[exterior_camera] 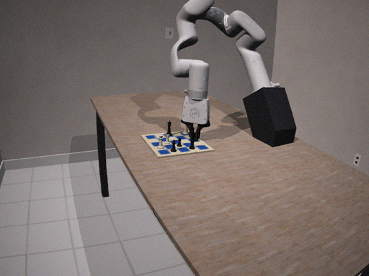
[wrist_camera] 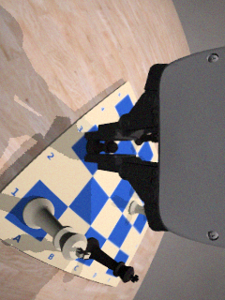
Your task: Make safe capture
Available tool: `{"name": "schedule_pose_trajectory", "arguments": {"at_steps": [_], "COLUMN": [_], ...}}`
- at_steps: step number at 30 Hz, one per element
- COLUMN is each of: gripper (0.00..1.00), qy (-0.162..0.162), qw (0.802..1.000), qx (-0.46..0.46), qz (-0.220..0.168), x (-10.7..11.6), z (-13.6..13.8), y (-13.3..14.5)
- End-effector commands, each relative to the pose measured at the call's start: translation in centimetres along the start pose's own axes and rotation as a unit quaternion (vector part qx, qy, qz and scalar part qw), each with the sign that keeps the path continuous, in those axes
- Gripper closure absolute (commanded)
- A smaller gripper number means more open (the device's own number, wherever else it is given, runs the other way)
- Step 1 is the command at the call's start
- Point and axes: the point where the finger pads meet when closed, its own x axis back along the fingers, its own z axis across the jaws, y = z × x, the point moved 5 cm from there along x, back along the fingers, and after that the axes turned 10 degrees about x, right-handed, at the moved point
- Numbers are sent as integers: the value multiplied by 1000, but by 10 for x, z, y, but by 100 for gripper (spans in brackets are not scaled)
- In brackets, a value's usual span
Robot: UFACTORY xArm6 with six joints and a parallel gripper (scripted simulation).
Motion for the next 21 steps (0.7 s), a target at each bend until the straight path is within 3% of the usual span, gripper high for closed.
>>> {"name": "schedule_pose_trajectory", "arguments": {"at_steps": [1, 10, 21], "gripper": [100, 100, 100], "qy": [-1, -1, -1], "qw": [1000, 1000, 1000], "qx": [0, 0, 0], "qz": [-1, -1, -1], "x": [1, 12, 86], "z": [-1, -1, -1], "y": [1, 1, 0]}}
